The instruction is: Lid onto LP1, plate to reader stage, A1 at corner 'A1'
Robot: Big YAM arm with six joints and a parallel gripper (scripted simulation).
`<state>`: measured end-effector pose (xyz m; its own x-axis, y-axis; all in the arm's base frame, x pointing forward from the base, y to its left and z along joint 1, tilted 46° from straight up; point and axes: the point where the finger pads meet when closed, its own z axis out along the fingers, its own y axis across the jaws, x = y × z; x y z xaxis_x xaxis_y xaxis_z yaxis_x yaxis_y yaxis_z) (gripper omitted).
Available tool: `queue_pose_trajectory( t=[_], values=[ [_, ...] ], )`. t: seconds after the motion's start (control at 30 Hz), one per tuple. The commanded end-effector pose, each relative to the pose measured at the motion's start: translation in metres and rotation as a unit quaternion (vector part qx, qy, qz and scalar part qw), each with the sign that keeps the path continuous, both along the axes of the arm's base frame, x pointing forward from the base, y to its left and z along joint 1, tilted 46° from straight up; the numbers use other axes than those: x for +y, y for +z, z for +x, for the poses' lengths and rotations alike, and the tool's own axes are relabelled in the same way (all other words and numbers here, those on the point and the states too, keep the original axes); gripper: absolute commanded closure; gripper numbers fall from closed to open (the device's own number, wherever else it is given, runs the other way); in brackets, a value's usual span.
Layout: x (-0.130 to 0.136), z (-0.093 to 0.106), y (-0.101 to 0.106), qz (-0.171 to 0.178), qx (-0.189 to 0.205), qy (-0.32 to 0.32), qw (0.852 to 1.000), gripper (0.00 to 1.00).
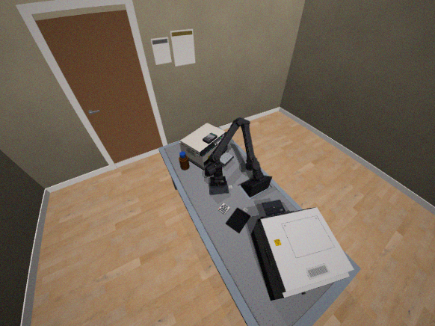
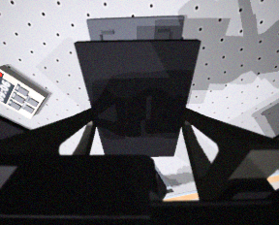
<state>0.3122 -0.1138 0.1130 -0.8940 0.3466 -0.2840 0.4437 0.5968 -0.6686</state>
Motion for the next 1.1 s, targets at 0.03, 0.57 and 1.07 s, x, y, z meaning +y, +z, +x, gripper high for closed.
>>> queue_pose_trajectory(
  t=[0.03,0.57,1.07],
  values=[
    [-0.007,0.004,0.001,-0.001,0.003,-0.004,1.000,0.15],
    [-0.006,0.008,0.008,-0.001,-0.020,-0.003,1.000,0.15],
    [-0.014,0.005,-0.006,-0.001,0.000,-0.007,1.000,0.15]
  ],
)
